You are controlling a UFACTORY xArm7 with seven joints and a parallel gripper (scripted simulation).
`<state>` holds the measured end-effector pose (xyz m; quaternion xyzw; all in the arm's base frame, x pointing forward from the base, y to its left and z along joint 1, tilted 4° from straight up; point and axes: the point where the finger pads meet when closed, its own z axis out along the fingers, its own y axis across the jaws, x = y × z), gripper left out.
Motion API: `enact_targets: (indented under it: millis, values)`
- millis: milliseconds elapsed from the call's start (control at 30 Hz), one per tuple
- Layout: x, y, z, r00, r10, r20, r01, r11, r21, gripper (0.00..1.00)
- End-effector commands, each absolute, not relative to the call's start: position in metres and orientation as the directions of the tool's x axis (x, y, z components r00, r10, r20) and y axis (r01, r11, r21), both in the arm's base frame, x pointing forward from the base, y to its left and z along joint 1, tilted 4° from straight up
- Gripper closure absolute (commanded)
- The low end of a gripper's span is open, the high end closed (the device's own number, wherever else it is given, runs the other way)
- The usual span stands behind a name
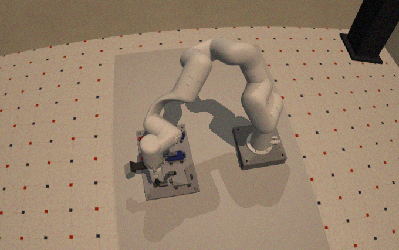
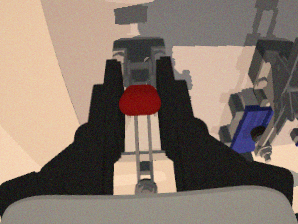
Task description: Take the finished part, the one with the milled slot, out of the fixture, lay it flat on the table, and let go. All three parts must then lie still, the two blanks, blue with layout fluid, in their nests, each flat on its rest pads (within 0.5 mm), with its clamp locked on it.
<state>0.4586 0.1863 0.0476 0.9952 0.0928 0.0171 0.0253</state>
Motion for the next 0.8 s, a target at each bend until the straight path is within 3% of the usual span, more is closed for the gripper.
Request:
enact_targets:
  millis: [0, 767]
  values:
    - [0.4557, 0.1865, 0.0491, 0.982, 0.187, 0.031, 0.185, -0.981, 0.053, 1.0]
    - [0.4461, 0.1847, 0.0495, 0.982, 0.187, 0.031, 0.185, -0.981, 0.053, 1.0]
